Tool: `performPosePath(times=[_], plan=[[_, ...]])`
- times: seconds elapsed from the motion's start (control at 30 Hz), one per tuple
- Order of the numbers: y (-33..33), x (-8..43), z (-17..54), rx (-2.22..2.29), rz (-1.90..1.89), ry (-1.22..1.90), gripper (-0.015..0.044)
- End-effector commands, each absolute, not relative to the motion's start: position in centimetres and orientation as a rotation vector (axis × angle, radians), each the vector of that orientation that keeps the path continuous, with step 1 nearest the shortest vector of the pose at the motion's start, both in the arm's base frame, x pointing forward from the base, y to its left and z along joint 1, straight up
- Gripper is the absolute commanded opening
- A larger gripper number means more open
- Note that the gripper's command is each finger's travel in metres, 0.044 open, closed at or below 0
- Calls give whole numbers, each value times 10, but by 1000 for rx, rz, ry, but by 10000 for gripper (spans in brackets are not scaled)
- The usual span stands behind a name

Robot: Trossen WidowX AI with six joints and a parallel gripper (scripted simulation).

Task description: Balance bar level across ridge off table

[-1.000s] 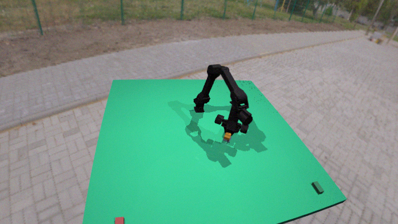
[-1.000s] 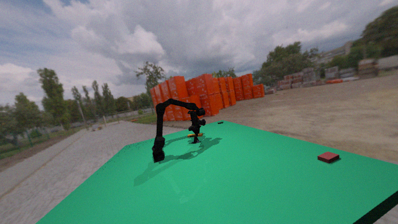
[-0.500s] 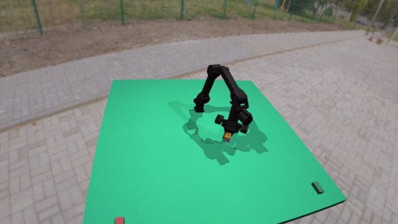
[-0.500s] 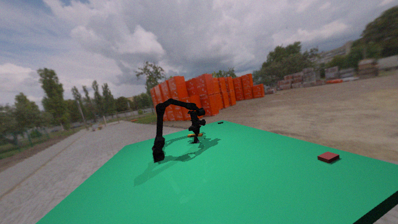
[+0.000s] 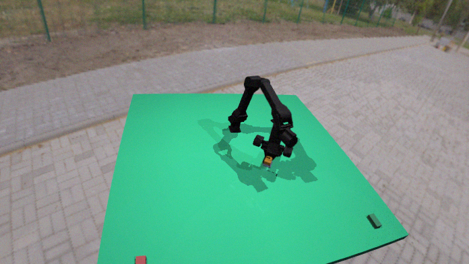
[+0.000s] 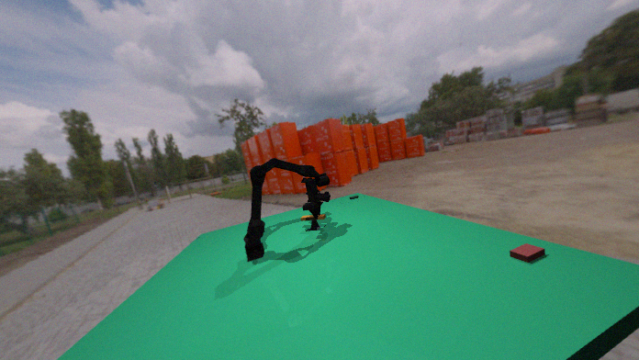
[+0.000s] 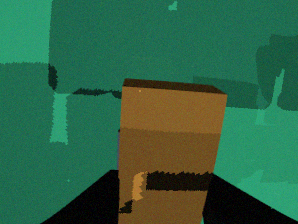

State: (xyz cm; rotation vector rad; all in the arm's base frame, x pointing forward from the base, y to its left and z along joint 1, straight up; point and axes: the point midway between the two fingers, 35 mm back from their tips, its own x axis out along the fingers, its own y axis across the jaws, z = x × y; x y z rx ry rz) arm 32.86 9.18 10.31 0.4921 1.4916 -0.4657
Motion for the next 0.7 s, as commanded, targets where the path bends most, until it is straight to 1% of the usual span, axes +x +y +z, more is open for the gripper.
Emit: performPosePath(times=[0.0, 0.03, 0.67], plan=[[92, 329, 103, 492, -466, 1492, 157], [92, 329, 103, 492, -466, 1492, 167], [92, 329, 103, 492, -466, 1492, 169]])
